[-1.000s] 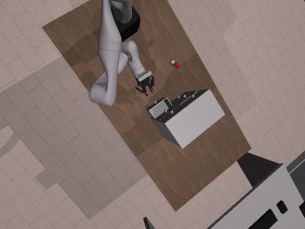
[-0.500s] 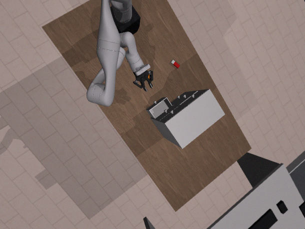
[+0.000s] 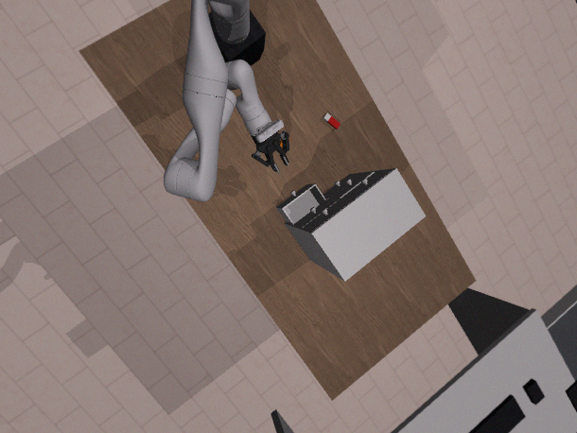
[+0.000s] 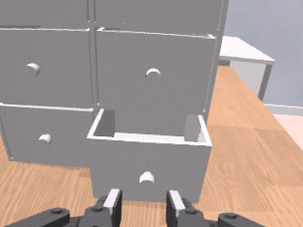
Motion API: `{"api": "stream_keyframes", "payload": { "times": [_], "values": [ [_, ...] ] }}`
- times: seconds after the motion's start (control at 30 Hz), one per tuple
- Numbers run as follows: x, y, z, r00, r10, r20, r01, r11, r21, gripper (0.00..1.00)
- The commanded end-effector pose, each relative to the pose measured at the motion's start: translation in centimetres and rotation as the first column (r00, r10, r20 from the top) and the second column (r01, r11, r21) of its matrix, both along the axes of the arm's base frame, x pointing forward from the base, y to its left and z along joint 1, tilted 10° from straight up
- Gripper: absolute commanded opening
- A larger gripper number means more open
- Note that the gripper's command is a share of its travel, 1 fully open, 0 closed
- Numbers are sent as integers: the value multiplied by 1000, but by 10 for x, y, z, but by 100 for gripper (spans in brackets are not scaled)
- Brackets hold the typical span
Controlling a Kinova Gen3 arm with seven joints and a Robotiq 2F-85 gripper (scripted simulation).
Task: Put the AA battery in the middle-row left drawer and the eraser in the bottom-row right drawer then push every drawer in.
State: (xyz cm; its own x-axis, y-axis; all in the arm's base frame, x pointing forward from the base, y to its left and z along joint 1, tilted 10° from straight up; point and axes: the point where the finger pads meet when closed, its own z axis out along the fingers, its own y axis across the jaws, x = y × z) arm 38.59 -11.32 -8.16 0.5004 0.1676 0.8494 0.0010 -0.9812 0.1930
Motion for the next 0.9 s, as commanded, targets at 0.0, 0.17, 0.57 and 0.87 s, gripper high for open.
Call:
{"api": "stream_keyframes", "payload": {
  "times": [0.0,0.17,0.57,0.87],
  "values": [
    [0,-1,2,1000,16,-1,-16,1000,-12,33],
    [-3,0,4,997,75,-17,-76,996,-49,33],
    [-9,2,11,961,265,-78,-274,949,-157,33],
    [-17,3,21,853,488,-186,-522,808,-275,33]
  ]
}}
